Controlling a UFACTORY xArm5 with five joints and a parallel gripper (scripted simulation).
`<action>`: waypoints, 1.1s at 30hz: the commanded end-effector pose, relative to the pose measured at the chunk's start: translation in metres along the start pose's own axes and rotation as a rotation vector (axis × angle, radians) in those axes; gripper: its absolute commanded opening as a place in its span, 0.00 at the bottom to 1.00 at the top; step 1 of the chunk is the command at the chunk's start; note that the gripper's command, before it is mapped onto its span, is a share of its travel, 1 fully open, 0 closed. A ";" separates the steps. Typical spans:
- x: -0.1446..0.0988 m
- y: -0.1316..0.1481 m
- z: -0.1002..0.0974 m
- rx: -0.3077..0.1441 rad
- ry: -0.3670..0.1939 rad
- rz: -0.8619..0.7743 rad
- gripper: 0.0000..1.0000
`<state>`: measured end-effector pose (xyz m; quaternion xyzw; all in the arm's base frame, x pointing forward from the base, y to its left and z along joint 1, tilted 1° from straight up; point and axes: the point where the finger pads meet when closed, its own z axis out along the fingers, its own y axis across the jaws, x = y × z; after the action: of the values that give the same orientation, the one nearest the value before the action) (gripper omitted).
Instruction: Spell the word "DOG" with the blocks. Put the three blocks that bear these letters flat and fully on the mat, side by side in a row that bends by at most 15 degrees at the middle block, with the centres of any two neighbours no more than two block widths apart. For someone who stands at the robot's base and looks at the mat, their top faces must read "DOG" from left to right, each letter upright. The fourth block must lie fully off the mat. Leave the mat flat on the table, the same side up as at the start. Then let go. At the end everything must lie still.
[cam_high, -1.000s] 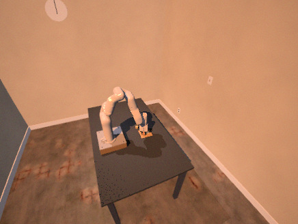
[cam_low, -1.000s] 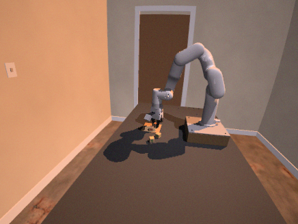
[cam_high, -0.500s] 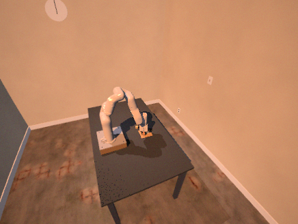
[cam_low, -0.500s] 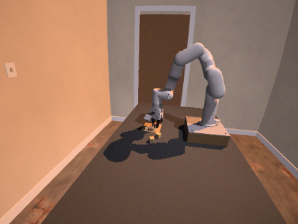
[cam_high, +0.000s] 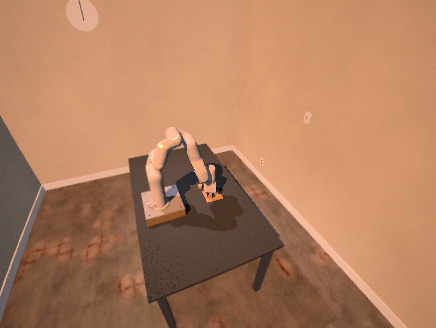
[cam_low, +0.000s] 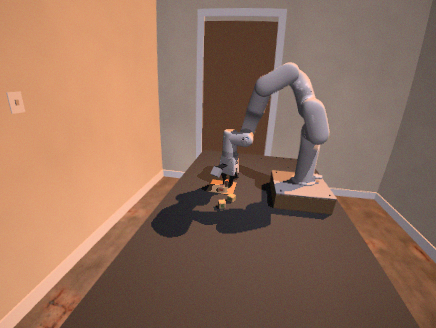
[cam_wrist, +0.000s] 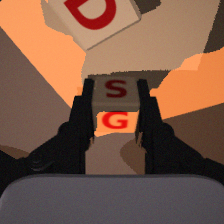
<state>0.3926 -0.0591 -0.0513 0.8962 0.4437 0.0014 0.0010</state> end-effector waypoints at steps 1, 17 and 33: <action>0.001 0.001 -0.010 -0.004 0.002 0.000 0.27; 0.002 0.001 -0.095 -0.004 0.002 0.000 0.27; 0.001 0.002 -0.099 -0.004 0.002 0.046 0.27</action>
<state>0.3924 -0.0579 0.0465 0.8975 0.4411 0.0014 0.0010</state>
